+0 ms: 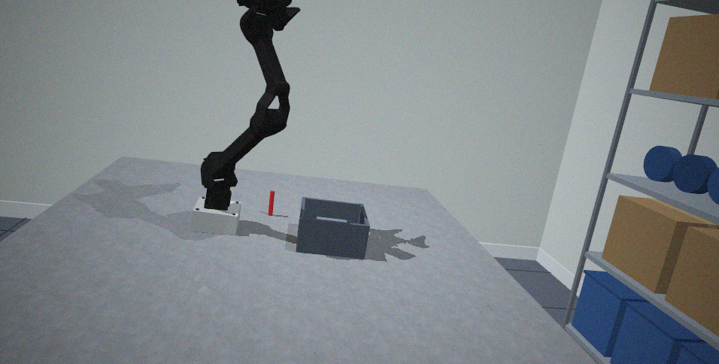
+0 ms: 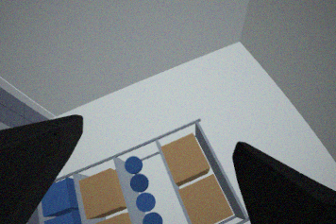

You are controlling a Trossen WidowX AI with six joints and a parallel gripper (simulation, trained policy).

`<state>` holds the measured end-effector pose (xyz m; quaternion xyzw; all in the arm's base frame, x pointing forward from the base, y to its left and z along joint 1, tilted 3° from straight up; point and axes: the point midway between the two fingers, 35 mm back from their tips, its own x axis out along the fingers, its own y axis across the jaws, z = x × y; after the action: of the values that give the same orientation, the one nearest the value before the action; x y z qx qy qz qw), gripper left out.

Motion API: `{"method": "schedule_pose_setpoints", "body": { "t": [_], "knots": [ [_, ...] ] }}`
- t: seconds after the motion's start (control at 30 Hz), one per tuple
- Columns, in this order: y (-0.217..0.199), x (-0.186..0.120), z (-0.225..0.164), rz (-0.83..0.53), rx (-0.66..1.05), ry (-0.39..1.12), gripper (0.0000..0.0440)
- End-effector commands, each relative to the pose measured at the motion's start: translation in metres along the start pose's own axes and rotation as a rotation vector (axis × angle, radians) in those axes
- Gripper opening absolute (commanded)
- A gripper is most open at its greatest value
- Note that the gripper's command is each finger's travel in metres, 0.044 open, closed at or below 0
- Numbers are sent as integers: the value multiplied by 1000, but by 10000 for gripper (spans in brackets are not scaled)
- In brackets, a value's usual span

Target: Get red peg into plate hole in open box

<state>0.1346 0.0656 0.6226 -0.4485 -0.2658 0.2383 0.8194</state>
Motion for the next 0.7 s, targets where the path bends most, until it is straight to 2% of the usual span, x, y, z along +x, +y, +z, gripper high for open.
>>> {"method": "schedule_pose_setpoints", "body": {
  "t": [0.0, 0.03, 0.2, 0.37, 0.67],
  "knots": [
    [-1, -1, -2, -9, 8, 6, 420],
    [-2, -2, -3, -22, 16, 13, 440],
    [2, -6, 4, -110, 48, 38, 440],
    [25, -4, 20, -166, 30, 48, 440],
    [91, 22, 36, -133, 60, 41, 440]
  ]
}}
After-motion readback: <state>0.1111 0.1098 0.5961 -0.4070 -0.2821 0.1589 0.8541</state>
